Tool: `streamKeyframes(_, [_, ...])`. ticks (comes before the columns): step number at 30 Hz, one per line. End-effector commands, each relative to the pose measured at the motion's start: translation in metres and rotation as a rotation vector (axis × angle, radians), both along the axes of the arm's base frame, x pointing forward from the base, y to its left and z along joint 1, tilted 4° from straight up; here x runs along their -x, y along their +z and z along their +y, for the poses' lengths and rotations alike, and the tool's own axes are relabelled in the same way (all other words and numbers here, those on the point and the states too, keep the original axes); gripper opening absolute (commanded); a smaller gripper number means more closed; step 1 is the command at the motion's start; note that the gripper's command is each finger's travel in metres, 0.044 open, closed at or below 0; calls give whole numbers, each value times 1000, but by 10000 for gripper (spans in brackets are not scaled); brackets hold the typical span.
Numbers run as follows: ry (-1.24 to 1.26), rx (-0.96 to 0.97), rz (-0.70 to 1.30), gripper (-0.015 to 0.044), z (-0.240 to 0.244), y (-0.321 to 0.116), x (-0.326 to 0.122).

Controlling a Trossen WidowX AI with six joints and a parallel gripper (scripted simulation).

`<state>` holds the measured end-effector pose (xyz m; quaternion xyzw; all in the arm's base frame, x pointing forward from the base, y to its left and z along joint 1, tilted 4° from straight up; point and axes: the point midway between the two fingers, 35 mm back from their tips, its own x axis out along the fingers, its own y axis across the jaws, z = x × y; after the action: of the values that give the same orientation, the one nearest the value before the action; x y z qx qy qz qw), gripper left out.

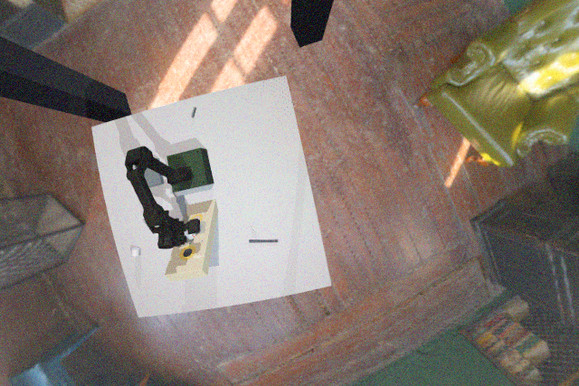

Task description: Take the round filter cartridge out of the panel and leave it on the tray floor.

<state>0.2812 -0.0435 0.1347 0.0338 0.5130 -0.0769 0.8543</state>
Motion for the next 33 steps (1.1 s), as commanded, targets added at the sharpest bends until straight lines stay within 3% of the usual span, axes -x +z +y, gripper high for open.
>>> streamKeyframes(1, [-2, 3, -1, 107, -1, 1, 0])
streamKeyframes(5, [-1, 2, -1, 2, -1, 8, -5])
streamKeyframes(13, [0, 0, -1, 0, -2, 24, -14])
streamKeyframes(28, [0, -1, 2, 0, 5, 100, 20])
streamKeyframes(33, [0, 0, 4, 0, 1, 102, 22])
